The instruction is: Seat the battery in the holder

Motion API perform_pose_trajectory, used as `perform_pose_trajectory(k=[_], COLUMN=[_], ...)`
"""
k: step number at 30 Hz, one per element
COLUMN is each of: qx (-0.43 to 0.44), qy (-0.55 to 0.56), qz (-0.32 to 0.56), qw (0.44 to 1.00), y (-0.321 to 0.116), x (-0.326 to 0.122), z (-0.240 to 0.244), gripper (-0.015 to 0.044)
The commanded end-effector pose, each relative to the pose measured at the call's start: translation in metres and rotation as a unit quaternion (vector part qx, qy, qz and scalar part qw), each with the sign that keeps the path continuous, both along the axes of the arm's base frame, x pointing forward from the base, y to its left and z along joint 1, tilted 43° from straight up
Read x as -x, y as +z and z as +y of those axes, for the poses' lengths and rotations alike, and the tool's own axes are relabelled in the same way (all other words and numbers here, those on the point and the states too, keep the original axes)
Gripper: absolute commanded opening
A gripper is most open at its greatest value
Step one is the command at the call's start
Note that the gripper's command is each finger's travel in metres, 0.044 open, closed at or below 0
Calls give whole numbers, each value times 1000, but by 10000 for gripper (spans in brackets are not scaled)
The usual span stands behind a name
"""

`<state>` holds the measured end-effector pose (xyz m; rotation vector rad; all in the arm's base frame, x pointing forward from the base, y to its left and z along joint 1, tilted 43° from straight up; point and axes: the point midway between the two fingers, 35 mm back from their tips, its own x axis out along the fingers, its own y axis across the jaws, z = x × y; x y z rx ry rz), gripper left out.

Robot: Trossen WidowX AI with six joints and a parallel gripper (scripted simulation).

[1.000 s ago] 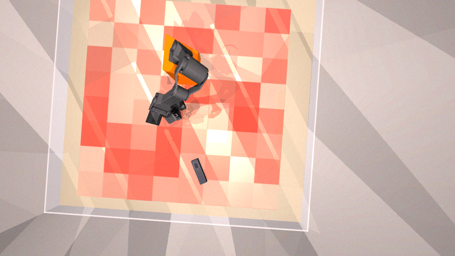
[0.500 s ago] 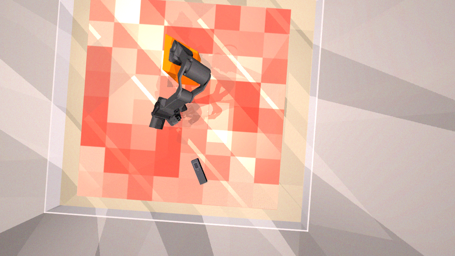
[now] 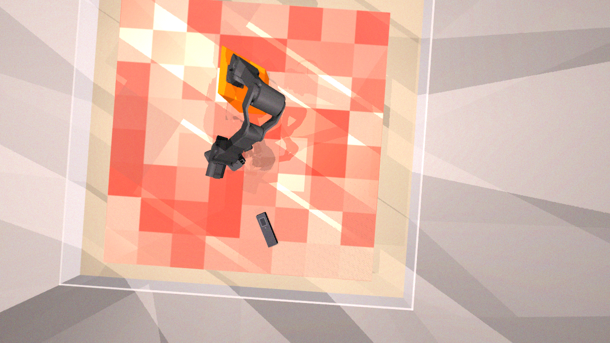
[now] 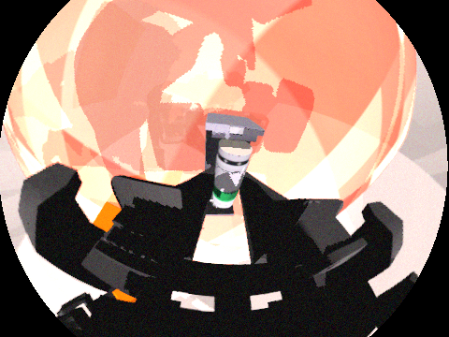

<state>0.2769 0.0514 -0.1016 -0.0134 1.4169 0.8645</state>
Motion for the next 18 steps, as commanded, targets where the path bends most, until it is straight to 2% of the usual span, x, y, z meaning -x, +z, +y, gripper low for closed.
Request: perform_pose_trajectory(k=[1, 18], qx=[11, 28], qy=[15, 26], qz=[19, 33], qw=[1000, 999], y=[-2, -1], x=[4, 1], z=[4, 7], gripper=[79, 79])
